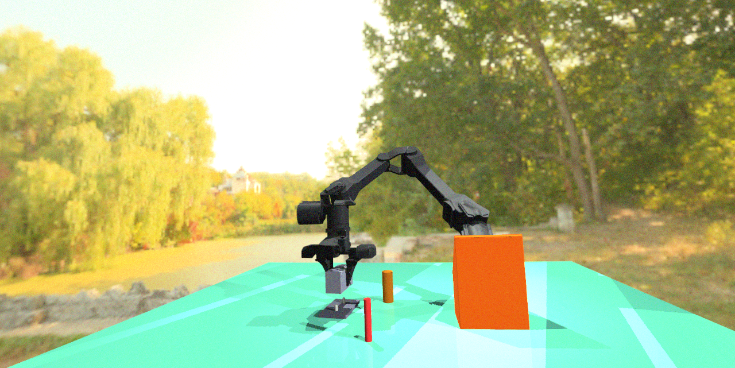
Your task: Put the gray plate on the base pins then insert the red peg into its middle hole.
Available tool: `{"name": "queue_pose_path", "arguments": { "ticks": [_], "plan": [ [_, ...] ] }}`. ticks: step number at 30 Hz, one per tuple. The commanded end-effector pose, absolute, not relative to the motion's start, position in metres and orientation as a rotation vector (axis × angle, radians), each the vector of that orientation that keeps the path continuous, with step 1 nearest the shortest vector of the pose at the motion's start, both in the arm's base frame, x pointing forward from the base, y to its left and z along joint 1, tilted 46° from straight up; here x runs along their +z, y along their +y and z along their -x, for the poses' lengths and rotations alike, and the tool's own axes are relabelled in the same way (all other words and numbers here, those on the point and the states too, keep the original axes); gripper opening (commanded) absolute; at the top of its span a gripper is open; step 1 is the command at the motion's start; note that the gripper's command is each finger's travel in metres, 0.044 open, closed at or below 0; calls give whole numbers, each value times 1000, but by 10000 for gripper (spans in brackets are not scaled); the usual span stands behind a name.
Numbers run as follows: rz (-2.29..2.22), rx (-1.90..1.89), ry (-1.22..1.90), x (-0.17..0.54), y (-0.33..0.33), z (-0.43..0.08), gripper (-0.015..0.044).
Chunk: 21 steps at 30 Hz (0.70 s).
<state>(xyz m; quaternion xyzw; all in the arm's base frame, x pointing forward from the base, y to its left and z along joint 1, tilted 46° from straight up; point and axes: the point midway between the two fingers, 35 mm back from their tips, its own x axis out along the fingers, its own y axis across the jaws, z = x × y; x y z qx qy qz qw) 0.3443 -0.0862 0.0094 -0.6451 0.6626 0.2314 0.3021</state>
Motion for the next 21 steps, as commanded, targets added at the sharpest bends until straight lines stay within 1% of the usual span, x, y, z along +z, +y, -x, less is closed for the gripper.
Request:
{"name": "queue_pose_path", "arguments": {
  "ticks": [1,21],
  "plan": [
    [1718,611,1758,10,-87,-345,0],
    [1718,610,1759,-2,-101,-345,0]
  ]
}}
